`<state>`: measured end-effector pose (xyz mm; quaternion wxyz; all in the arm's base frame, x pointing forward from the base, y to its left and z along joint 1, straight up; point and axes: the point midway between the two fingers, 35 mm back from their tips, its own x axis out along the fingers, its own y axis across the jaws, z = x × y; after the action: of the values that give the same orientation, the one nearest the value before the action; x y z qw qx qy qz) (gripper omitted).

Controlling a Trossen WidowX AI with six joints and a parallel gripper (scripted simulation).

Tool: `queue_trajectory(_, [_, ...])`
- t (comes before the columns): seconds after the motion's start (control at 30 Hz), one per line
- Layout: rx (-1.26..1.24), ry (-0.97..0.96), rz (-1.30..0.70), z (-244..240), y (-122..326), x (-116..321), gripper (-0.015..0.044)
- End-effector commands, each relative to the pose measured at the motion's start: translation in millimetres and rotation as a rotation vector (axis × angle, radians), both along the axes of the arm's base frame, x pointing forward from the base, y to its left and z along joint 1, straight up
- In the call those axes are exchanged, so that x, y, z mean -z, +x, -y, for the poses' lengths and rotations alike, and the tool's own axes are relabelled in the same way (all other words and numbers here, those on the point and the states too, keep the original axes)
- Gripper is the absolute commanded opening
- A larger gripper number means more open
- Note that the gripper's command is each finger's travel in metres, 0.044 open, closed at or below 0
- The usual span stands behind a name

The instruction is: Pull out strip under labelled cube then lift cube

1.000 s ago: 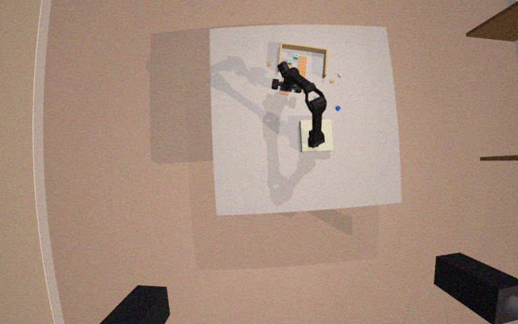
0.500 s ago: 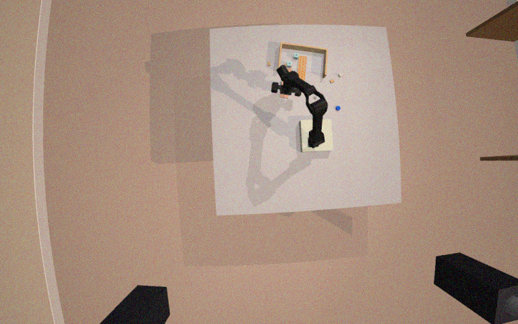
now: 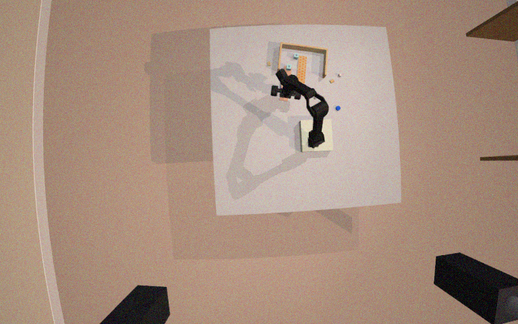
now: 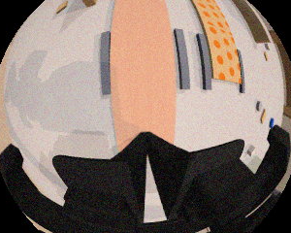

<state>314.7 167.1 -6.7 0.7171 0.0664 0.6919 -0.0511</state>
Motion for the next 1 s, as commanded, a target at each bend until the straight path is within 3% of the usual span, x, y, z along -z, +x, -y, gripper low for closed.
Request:
queue_trajectory(0.0, [-0.001, -0.009, -0.021, 0.2, -13.4, 5.3, 0.0000])
queue_trajectory(0.97, [-0.001, -0.009, -0.024, -6.1, -56.1, 6.4, 0.0000])
